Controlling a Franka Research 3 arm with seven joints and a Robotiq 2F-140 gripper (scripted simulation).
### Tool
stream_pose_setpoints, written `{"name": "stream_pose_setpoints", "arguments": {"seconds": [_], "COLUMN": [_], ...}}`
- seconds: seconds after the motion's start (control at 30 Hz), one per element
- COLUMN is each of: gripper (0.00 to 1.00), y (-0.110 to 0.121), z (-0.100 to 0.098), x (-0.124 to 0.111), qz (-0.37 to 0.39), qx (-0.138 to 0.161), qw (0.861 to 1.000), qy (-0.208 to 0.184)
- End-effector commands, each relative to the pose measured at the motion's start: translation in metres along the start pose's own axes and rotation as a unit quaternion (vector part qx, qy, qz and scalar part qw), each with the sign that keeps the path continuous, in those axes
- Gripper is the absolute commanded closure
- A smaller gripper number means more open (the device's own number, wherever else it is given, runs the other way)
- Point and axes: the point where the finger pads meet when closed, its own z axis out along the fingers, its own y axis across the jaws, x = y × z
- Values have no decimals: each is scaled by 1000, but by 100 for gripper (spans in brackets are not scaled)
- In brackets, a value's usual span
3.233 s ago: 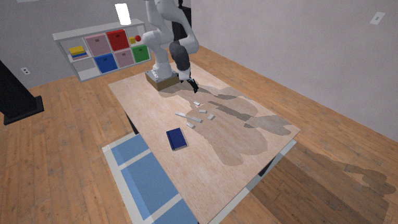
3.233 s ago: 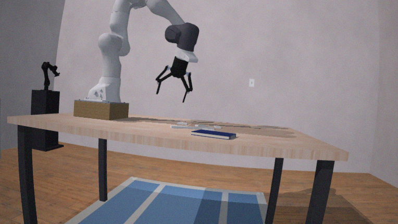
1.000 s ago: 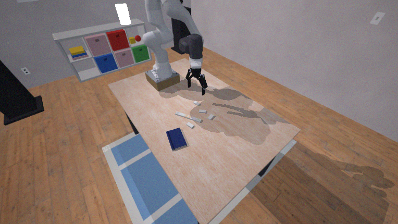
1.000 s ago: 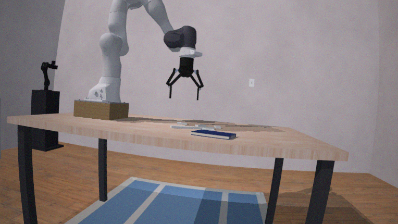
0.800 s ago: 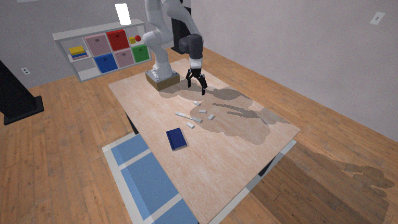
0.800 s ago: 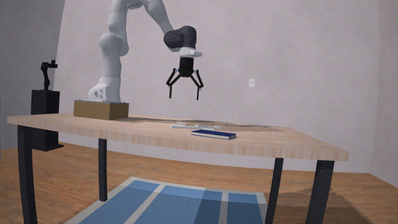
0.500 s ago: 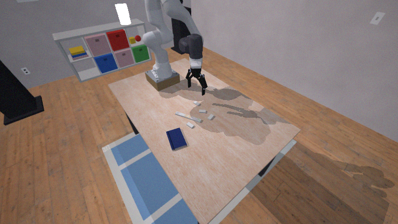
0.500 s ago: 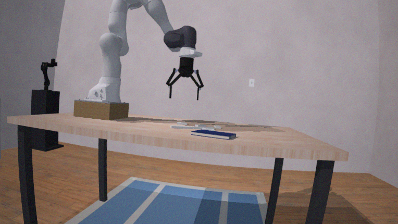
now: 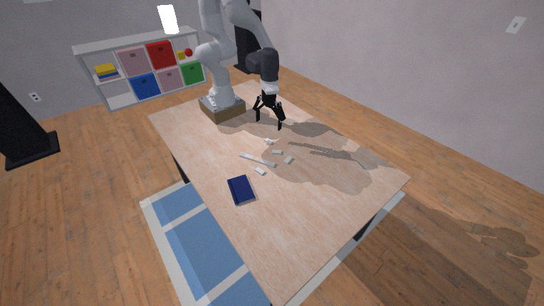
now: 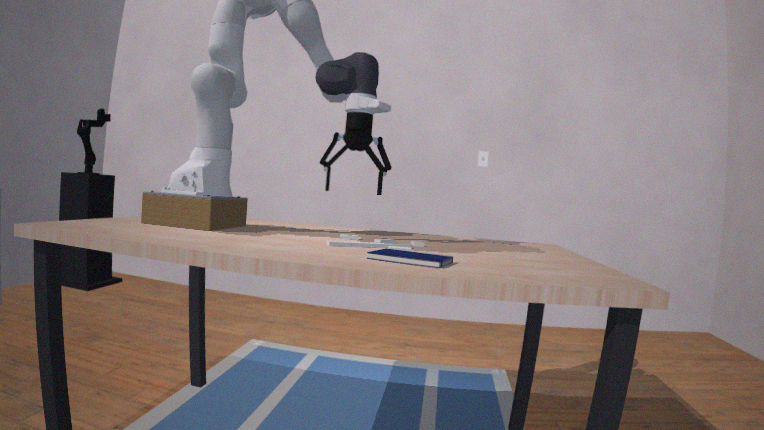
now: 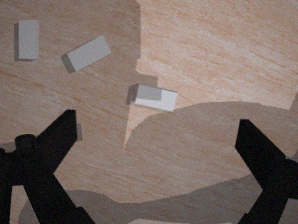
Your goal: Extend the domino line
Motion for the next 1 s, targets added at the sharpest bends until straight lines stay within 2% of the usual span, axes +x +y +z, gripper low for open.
{"name": "stream_pose_setpoints", "arguments": {"seconds": [0.0, 0.03, 0.2, 0.4, 0.43, 0.5, 0.57, 0.6, 0.97], "gripper": [0, 0, 0, 0, 67, 67, 67, 67, 67], "y": [-4, -5, -11, -13, -13, -13, -13, -13, -13], "z": [2, 4, 13, 16, 16, 16, 16, 16, 16], "x": [0, 0, 0, -1, -1, -1, -1, -1, -1], "qz": [-109, -151, -227, -318, -333, -362, -362, -399, -529], "qx": [5, 4, -1, -6, -6, -6, -6, -5, -2], "qw": [994, 989, 974, 948, 943, 932, 932, 917, 848], "qy": [-7, -4, 6, 15, 16, 18, 18, 20, 18]}}
